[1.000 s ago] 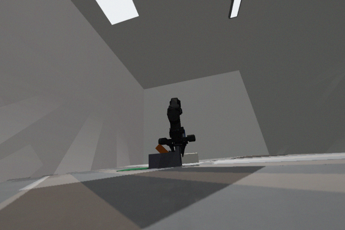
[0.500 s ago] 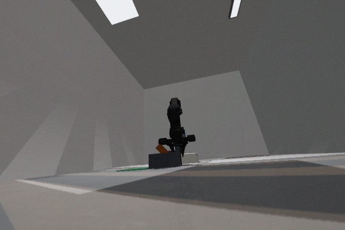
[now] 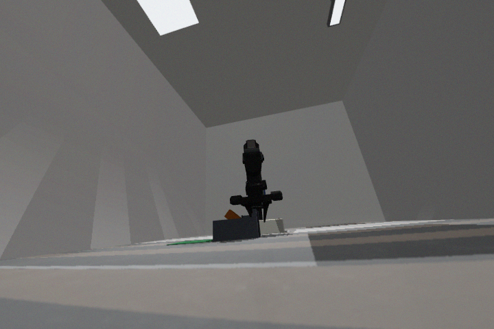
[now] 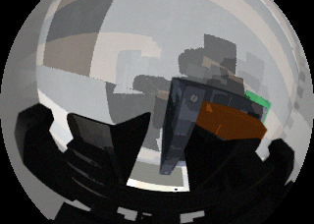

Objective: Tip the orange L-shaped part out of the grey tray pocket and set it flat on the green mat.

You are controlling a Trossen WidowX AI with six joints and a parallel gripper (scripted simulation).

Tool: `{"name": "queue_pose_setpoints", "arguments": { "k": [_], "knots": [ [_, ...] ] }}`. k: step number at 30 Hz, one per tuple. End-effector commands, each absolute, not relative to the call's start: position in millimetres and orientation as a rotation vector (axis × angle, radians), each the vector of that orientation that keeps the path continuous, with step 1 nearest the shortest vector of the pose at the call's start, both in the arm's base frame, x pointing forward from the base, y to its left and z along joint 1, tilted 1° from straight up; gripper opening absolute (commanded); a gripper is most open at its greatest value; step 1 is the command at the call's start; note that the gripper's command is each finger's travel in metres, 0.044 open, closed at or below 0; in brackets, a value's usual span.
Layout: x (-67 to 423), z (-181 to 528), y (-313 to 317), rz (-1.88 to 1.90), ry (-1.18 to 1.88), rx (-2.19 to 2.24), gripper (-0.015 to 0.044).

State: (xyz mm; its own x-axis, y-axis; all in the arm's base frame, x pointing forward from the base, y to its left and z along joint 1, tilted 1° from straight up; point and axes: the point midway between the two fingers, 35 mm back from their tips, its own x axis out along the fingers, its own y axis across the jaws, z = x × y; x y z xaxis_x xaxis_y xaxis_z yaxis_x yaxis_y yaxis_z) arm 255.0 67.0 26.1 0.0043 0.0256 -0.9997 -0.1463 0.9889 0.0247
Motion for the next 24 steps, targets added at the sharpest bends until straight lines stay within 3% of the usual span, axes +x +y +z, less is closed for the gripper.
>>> {"name": "queue_pose_setpoints", "arguments": {
  "k": [1,6,13,24],
  "knots": [
    [258,31,68,0.131,1.545,-0.093,0.0180],
    [261,46,66,0.130,1.545,-0.093,0.0180],
    [259,124,54,0.130,1.545,-0.093,0.0180],
    [258,126,53,0.130,1.545,-0.093,0.0180]
  ]
}}
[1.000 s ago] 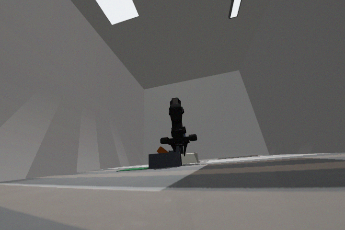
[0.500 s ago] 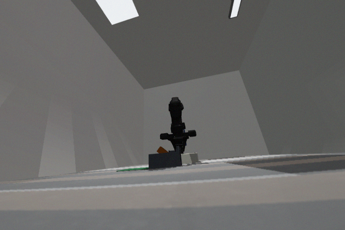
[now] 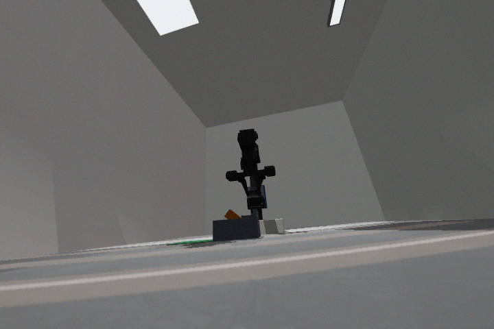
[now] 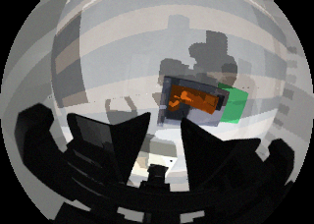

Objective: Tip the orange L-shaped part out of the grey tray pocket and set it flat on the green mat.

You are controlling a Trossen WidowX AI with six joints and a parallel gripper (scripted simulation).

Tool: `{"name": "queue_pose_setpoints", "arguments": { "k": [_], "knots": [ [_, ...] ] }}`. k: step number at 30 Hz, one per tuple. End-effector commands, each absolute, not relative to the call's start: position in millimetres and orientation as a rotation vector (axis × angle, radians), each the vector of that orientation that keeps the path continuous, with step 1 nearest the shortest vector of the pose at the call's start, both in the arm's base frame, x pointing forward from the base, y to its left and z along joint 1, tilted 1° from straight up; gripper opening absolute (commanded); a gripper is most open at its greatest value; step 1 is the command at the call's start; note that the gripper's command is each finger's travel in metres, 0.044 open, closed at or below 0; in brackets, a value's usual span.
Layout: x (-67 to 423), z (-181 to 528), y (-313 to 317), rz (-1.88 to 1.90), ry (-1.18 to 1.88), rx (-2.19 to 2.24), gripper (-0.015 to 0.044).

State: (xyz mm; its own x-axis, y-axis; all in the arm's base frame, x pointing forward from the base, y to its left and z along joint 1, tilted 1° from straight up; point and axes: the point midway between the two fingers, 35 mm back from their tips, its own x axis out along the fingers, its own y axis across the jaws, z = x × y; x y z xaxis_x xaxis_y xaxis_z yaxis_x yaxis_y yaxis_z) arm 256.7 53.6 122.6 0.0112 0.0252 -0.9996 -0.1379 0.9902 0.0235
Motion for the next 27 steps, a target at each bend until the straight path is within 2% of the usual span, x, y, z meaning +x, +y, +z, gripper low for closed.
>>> {"name": "queue_pose_setpoints", "arguments": {
  "k": [1,24,27],
  "knots": [
    [256.7,122.6,53.6,0.127,1.555,-0.089,0.0180],
    [256.7,122.6,53.6,0.127,1.555,-0.089,0.0180],
    [259.0,122.9,48.7,0.039,1.558,0.000,0.0259]
  ]
}}
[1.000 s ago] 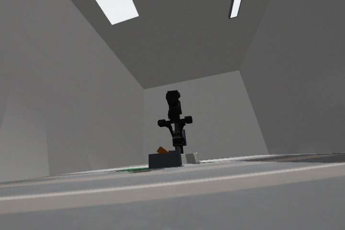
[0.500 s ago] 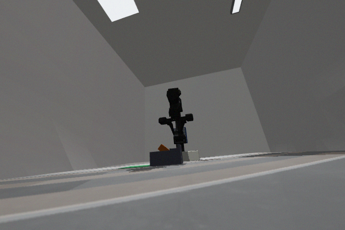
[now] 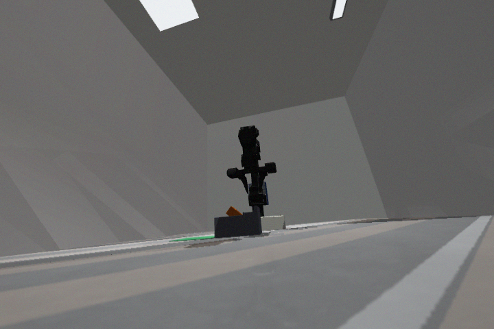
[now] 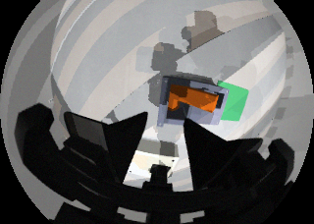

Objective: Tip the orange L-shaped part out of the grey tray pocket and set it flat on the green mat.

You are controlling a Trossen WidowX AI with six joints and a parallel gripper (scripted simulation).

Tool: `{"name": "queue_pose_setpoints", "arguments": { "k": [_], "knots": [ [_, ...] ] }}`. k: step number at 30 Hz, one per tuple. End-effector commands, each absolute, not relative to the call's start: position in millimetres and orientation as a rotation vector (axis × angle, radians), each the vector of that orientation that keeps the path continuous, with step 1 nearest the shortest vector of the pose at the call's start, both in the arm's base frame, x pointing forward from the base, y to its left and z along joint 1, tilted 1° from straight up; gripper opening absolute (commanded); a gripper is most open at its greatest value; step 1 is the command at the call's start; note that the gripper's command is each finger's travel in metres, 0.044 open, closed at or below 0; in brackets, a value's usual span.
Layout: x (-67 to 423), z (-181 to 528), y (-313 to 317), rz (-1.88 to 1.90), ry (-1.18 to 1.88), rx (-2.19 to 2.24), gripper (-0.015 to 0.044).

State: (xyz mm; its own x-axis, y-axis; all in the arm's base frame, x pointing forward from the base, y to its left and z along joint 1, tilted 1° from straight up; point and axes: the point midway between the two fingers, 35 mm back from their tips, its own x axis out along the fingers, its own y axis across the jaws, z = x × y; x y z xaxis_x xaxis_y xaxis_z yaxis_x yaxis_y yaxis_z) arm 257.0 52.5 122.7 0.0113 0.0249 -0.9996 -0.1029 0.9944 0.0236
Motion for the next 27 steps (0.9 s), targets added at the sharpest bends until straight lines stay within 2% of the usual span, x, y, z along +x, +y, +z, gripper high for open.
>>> {"name": "queue_pose_setpoints", "arguments": {
  "k": [1,7,14,27],
  "knots": [
    [261,123,45,-0.021,1.558,0.060,0.0280],
    [271,124,16,-0.519,1.493,0.562,0.0280],
    [280,125,-18,-1.064,1.276,1.114,0.0280],
    [280,115,-19,-1.078,1.268,1.127,0.0280]
  ]
}}
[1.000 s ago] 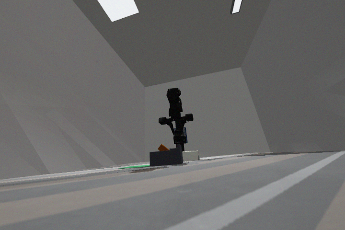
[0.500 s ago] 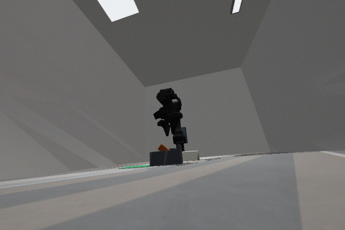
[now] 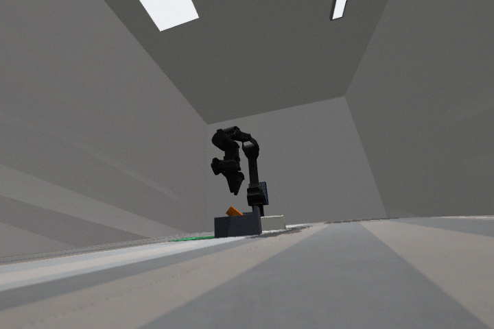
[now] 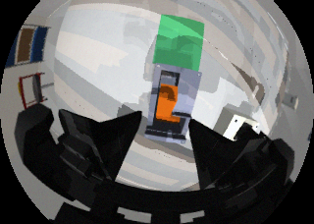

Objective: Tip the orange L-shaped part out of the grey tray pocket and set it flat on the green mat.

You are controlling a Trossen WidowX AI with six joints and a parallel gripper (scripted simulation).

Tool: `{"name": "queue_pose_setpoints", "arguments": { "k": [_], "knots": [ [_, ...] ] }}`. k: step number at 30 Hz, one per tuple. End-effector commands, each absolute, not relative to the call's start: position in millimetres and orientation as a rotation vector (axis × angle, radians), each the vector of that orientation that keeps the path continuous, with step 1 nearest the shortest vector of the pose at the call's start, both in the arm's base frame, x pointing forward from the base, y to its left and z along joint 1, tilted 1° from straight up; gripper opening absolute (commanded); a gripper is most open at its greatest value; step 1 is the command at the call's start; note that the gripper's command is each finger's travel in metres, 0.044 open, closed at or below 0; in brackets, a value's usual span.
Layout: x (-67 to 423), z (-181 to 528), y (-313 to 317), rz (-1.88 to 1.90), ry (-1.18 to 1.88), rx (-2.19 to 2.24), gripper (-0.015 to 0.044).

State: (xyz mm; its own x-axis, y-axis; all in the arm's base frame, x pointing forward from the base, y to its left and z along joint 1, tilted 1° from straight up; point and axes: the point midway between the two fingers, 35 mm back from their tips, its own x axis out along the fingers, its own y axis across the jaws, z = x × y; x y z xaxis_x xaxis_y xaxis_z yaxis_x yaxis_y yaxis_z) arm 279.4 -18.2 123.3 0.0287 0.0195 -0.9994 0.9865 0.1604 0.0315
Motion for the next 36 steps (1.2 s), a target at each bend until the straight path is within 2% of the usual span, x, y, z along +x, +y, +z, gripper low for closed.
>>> {"name": "queue_pose_setpoints", "arguments": {
  "k": [1,36],
  "knots": [
    [280,111,-19,-1.078,1.268,1.127,0.0280],
    [282,52,-18,-1.078,1.268,1.127,0.0280]
  ]
}}
